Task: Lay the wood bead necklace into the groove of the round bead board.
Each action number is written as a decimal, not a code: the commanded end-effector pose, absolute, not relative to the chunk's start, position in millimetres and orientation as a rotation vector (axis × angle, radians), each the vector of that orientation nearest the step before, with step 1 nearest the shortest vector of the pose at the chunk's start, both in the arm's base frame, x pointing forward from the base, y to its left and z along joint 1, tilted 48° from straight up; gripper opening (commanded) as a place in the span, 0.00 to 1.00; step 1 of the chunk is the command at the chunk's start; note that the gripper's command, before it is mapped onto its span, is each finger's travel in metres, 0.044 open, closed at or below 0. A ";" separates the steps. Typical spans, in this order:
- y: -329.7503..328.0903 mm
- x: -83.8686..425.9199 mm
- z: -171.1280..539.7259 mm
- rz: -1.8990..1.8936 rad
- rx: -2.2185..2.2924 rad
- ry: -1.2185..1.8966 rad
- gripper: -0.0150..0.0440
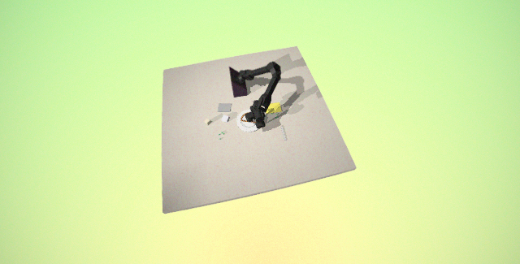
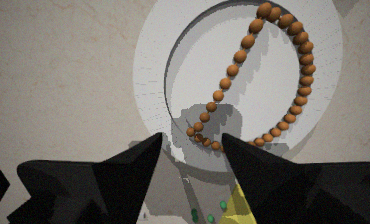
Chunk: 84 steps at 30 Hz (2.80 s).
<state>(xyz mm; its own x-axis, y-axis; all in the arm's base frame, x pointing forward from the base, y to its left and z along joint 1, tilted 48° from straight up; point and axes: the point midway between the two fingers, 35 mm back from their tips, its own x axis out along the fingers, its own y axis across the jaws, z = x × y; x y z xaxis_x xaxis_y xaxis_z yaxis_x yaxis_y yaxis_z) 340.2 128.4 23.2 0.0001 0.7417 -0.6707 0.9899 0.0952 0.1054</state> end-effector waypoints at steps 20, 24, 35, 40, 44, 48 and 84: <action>124.7 339.9 26.5 -0.547 1.703 1.794 1.00; 118.4 339.3 22.4 -0.435 1.622 1.788 0.87; 73.9 329.3 -6.4 0.324 0.970 1.621 0.46; 56.4 322.5 -17.6 0.573 0.715 1.508 0.46; 47.9 318.5 -23.0 0.688 0.591 1.444 0.46; 41.1 314.9 -27.3 0.802 0.461 1.370 0.46; 35.0 304.2 -48.8 1.111 0.072 1.109 0.46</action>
